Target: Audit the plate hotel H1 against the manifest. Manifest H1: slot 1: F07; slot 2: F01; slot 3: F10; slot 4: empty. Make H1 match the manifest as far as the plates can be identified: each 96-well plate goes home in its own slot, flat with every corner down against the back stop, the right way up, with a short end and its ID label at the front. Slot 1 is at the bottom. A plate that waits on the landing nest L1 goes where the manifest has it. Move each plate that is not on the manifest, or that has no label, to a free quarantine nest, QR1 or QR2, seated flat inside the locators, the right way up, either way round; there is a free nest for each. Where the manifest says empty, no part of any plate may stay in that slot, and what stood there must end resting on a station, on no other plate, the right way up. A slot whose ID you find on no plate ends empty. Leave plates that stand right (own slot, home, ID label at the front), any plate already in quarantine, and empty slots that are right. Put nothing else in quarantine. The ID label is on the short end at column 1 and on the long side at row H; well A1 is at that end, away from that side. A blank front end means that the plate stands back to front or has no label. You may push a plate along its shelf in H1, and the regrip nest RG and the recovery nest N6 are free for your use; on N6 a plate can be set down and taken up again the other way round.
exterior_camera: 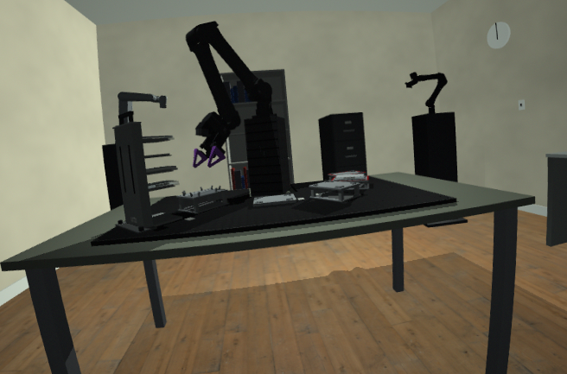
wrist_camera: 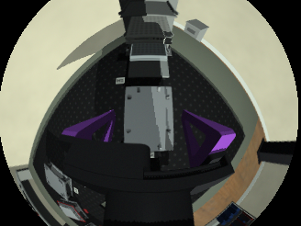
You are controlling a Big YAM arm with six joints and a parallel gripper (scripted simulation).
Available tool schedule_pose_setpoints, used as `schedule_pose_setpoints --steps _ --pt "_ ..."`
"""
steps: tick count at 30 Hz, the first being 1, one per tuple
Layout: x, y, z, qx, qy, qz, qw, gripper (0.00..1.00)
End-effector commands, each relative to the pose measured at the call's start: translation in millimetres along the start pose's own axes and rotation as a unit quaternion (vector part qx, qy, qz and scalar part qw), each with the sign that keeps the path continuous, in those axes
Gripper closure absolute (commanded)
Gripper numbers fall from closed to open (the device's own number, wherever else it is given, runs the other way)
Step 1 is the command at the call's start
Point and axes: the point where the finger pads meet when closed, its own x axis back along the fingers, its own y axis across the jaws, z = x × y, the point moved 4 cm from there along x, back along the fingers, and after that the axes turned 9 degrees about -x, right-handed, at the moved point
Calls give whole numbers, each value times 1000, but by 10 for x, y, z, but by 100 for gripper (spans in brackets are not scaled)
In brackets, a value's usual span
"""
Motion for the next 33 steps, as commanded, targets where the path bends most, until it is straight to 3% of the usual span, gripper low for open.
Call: schedule_pose_setpoints --steps 1,14,33 --pt "-33 -28 -27 6 -13 0 1000 0" --pt "-336 -69 283 7 -12 0 1000 0" --pt "-498 19 13 2 -15 -4 1000 0"
